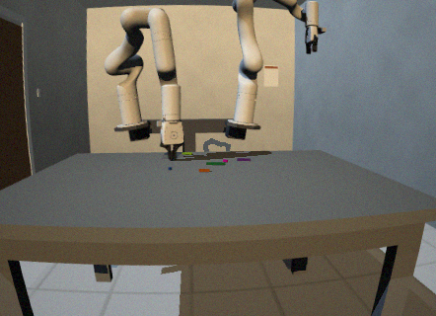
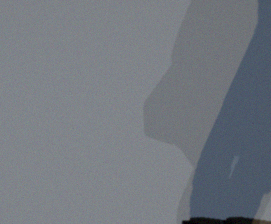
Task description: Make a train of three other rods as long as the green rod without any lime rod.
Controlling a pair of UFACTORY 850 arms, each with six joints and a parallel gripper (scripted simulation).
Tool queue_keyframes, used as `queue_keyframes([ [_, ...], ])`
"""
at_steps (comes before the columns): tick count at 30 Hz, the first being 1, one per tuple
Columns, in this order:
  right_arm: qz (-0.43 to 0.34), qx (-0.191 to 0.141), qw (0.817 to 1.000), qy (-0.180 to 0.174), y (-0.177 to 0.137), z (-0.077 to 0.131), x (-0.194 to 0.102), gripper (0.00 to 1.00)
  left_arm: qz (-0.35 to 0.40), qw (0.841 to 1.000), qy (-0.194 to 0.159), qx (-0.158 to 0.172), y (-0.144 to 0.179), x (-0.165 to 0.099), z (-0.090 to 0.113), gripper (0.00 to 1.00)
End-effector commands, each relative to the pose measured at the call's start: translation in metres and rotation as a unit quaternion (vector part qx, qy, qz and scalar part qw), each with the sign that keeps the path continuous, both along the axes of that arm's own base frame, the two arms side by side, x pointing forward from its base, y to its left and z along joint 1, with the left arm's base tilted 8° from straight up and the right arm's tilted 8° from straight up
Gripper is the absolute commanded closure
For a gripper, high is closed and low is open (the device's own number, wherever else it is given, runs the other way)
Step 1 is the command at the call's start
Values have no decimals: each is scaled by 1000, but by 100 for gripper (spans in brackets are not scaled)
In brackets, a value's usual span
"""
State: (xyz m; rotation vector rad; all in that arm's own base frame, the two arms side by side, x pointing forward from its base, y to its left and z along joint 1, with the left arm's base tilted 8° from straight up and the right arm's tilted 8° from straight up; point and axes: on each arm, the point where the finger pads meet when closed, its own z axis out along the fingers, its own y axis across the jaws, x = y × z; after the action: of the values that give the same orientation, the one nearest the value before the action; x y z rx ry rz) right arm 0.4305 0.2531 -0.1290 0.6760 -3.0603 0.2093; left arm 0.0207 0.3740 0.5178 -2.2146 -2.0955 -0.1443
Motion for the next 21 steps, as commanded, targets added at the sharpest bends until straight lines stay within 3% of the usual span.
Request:
queue_keyframes([
  [1, 0, 1, 1000, -1, 1, 1, 1, 94, 0, 1000, 0, 1, 0, 0, 1, 0],
  [19, 0, 1, 1000, -1, 1, 1, 1, 94, 0, 1000, 0, 1, 0, 0, 1, 0],
  [21, 0, 1, 1000, -1, 1, 1, 1, 90, 0, 1000, 0, 1, 0, 0, 1, 0],
])
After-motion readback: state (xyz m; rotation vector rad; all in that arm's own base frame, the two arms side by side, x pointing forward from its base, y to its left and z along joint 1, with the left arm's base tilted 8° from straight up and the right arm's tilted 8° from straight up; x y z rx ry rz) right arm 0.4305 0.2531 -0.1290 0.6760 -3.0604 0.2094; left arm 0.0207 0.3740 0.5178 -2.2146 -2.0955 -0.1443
